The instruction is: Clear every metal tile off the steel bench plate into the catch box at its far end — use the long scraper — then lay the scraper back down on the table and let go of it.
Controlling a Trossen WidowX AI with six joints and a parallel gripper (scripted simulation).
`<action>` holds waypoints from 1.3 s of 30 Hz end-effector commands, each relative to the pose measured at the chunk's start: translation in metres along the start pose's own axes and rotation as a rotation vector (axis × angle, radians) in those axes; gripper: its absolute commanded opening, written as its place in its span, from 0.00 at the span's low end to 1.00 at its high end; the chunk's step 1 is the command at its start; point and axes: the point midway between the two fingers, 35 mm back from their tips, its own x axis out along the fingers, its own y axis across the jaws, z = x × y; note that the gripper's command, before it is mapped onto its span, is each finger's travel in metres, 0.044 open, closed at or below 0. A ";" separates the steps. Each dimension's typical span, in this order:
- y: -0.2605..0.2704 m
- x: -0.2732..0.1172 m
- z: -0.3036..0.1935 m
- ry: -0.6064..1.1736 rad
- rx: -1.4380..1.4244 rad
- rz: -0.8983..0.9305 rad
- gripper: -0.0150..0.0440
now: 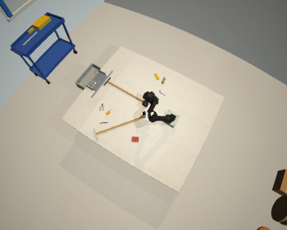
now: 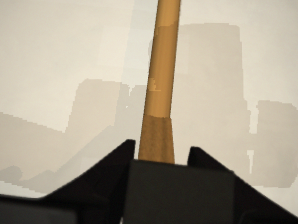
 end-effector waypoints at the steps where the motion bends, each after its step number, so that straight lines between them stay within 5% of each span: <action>1: 0.010 -0.002 0.002 -0.005 -0.012 0.009 0.25; 39: 0.059 -0.006 -0.004 -0.004 -0.011 0.015 0.25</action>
